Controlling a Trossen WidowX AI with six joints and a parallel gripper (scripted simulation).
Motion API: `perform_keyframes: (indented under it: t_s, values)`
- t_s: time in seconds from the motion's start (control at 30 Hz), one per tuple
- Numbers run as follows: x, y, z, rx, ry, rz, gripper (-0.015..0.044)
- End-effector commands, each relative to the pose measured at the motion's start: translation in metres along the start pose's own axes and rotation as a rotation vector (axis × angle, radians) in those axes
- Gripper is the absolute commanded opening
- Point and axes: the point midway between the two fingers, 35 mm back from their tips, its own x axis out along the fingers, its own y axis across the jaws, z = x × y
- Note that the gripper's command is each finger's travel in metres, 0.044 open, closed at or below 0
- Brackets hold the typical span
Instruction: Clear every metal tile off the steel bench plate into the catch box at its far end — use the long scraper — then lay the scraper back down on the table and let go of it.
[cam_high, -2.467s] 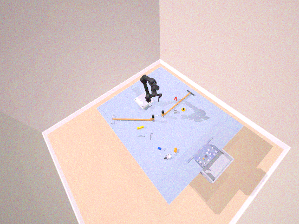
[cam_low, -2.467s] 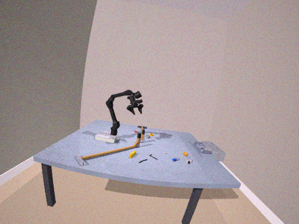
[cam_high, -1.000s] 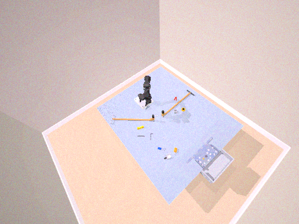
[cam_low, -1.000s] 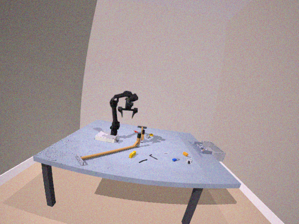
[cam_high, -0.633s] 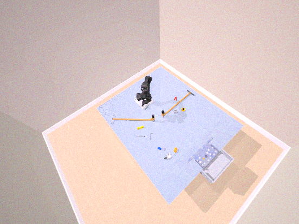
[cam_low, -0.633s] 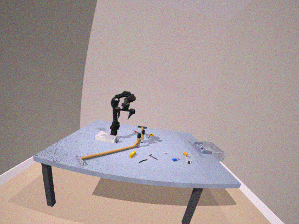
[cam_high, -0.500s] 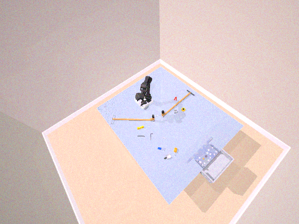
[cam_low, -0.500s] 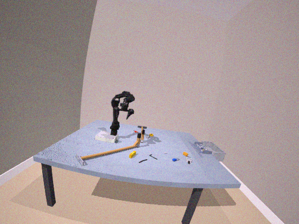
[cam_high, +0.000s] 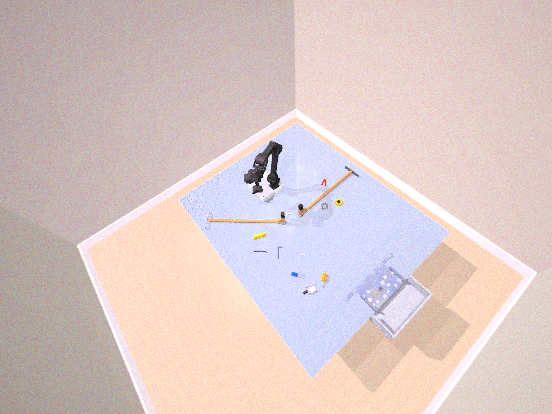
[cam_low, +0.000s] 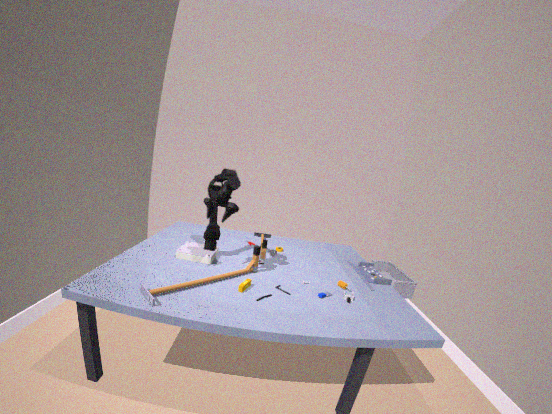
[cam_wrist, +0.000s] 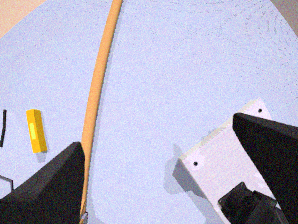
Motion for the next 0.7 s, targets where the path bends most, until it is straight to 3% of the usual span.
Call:
perform_keyframes:
  t_s: [0.0,0.67]
  values:
    - [0.007,-0.01,0.005,0.058,0.008,-0.046,0.044]
    - [0.027,-0.064,0.024,0.342,0.034,-0.227,0.044]
